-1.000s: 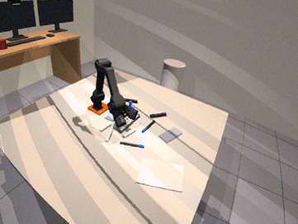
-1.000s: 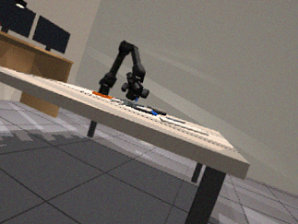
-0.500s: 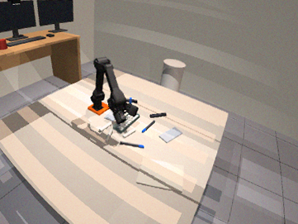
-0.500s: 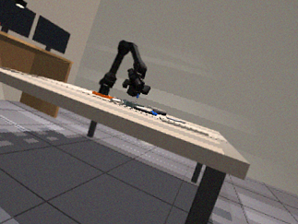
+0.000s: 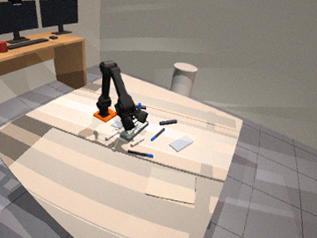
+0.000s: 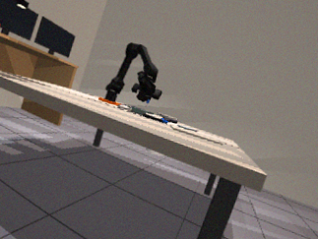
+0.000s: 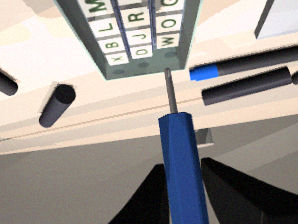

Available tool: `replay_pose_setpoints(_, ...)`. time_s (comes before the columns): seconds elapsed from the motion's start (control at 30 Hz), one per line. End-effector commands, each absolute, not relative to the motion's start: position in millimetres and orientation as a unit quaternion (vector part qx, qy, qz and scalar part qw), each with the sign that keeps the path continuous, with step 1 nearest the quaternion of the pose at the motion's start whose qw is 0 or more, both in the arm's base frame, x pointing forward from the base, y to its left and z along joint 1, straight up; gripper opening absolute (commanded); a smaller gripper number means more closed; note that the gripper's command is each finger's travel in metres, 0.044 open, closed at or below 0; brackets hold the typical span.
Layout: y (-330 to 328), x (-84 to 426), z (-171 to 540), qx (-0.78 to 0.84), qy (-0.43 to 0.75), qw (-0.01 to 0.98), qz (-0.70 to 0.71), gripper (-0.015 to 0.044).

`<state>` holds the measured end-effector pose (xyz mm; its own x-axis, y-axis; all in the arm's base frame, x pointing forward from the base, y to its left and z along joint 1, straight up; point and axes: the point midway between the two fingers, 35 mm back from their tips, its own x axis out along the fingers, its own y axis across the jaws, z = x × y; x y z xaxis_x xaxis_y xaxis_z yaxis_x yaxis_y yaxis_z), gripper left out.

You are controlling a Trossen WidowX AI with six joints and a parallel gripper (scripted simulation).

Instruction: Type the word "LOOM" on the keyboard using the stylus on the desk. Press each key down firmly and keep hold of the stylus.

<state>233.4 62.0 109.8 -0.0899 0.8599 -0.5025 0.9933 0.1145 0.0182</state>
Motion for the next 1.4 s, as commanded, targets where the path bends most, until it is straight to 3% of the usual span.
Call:
replay_pose_setpoints(0.0,57,243,111,0.643,0.72,0.202,-0.166,0.0)
replay_pose_setpoints(0.73,45,268,95,0.643,0.72,0.204,-0.164,0.0)
replay_pose_setpoints(0.83,44,269,93,0.643,0.72,0.204,-0.164,0.0079)
replay_pose_setpoints(1.37,44,269,87,0.643,0.72,0.204,-0.164,0.0081)
